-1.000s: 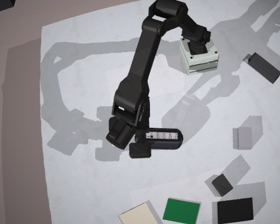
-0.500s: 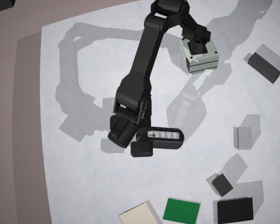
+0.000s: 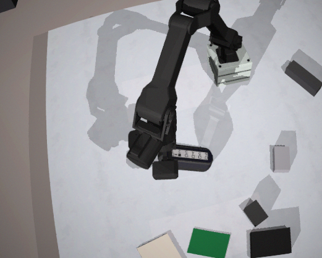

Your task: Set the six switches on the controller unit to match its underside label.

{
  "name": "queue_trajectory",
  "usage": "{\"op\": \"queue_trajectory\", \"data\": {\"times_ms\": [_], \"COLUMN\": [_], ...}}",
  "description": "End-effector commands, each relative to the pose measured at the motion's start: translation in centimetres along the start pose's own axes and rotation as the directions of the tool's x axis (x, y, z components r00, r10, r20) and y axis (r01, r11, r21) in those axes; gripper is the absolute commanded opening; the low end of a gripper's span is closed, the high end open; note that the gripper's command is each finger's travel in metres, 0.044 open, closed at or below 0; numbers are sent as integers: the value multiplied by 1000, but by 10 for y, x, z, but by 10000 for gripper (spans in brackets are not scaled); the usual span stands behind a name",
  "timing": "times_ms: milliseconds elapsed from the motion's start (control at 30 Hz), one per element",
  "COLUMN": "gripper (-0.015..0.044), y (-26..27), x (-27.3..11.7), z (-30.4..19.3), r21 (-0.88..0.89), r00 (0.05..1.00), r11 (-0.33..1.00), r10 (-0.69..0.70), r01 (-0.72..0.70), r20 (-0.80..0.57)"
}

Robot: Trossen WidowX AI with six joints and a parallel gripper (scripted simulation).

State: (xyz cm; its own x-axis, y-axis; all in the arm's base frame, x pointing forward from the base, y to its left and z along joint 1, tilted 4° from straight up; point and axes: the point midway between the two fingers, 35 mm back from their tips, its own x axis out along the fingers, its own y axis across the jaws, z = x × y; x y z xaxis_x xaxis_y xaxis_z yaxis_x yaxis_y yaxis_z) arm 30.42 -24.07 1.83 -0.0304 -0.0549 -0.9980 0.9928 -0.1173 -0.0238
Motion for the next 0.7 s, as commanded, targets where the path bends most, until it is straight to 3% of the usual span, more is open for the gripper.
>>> {"op": "queue_trajectory", "data": {"times_ms": [0, 667], "gripper": [337, 337], "y": [1, 1], "x": [-6, -17], "z": [-5, -16], "r21": [-2, -2], "r00": [1000, 1000], "r11": [1000, 1000], "r10": [6, 6], "r01": [-6, -6], "r20": [-2, -3]}}
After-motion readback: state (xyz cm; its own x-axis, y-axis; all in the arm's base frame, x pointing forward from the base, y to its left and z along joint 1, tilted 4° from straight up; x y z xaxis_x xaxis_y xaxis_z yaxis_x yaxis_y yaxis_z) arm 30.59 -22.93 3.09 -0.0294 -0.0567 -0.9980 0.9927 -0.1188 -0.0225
